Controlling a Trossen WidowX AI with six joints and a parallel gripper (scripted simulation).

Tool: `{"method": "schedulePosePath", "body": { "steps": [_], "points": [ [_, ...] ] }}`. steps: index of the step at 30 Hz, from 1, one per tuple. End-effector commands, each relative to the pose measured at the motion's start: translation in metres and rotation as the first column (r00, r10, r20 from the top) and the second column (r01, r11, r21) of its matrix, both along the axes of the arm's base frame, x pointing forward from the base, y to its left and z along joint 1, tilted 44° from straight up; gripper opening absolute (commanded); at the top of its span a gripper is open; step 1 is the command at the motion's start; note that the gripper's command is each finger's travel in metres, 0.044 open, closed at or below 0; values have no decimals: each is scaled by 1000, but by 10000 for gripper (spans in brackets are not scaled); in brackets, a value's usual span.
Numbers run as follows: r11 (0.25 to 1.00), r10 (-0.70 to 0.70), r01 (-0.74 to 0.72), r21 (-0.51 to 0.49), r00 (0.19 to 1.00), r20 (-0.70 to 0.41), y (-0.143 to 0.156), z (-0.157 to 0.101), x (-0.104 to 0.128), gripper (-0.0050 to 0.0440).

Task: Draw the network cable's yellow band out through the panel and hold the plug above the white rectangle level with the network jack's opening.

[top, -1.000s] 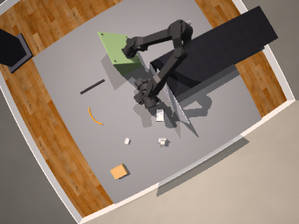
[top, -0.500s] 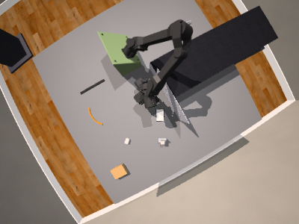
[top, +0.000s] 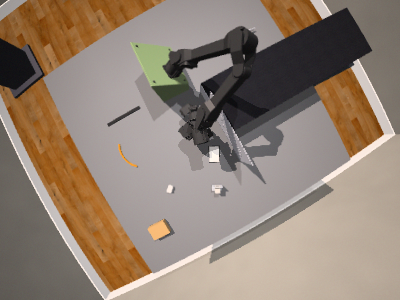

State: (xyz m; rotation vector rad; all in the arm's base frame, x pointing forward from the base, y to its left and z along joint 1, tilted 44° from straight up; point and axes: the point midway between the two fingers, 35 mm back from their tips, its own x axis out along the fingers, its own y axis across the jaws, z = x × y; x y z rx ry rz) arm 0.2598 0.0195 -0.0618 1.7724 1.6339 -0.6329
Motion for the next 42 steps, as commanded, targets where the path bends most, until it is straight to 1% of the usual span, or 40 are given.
{"method": "schedulePosePath", "body": {
  "steps": [1, 6, 10, 13, 19, 31, 42],
  "points": [
    [1000, 1, -1, -2, 1000, 13, -2, 5, -3, -1],
    [1000, 7, -7, -6, 1000, 18, -7, 9, -12, -3],
    [1000, 8, -8, -5, 1000, 19, -7, 10, -13, -4],
    [1000, 4, -4, -3, 1000, 7, -9, 5, -12, -5],
    [1000, -18, 18, -5, 1000, -8, -20, -4, -10, -50],
    [999, -51, 51, 0, 998, -39, -37, -21, -11, -50],
    [998, -58, 58, 0, 997, -47, -54, -37, -13, -50]
  ]
}}
